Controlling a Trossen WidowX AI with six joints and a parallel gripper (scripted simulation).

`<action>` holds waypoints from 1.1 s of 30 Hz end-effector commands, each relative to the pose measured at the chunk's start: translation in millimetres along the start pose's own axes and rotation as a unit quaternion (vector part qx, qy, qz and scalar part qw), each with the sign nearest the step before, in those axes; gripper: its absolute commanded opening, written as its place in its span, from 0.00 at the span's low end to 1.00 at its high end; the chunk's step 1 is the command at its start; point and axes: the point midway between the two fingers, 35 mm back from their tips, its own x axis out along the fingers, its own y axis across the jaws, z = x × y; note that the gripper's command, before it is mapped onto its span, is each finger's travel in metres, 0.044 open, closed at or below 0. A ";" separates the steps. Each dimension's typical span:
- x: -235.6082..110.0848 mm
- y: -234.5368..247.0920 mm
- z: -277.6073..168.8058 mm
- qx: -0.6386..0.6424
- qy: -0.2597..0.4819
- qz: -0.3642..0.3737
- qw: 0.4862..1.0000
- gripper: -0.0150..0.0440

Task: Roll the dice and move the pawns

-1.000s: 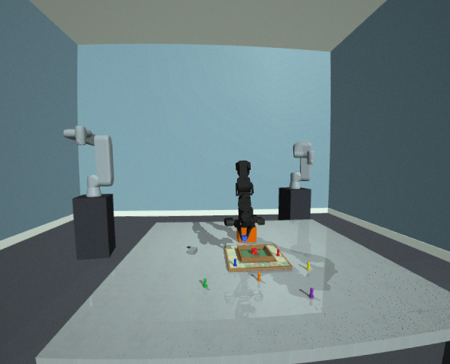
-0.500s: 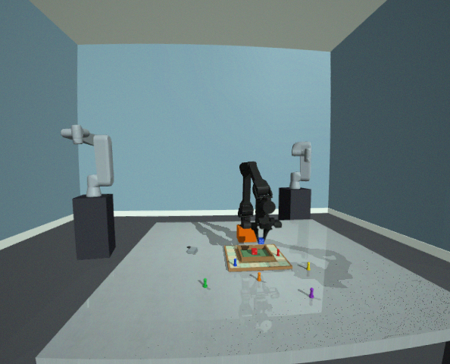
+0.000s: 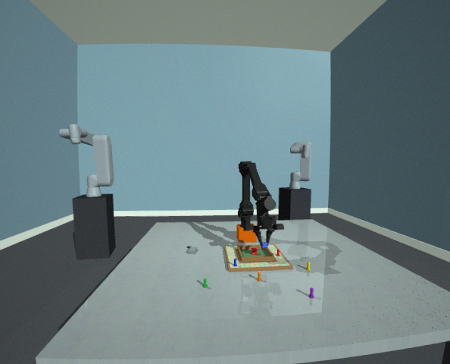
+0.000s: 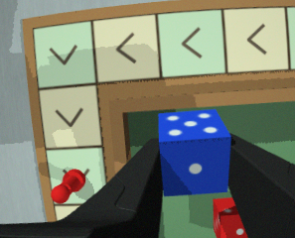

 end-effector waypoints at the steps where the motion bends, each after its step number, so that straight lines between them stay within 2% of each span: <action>1: 5.2 1.0 -0.2 -0.005 -0.057 -0.002 0.998 0.25; 14: 9.3 1.1 0.6 0.002 -0.262 -0.002 0.965 0.25; 19: 1.0 -10.6 -0.4 0.002 -0.263 -0.003 0.965 0.25; 26: -42.4 -64.7 -20.0 0.001 -0.263 -0.005 0.965 0.25; 33: -44.3 -68.7 -25.2 0.000 -0.263 -0.005 0.965 0.25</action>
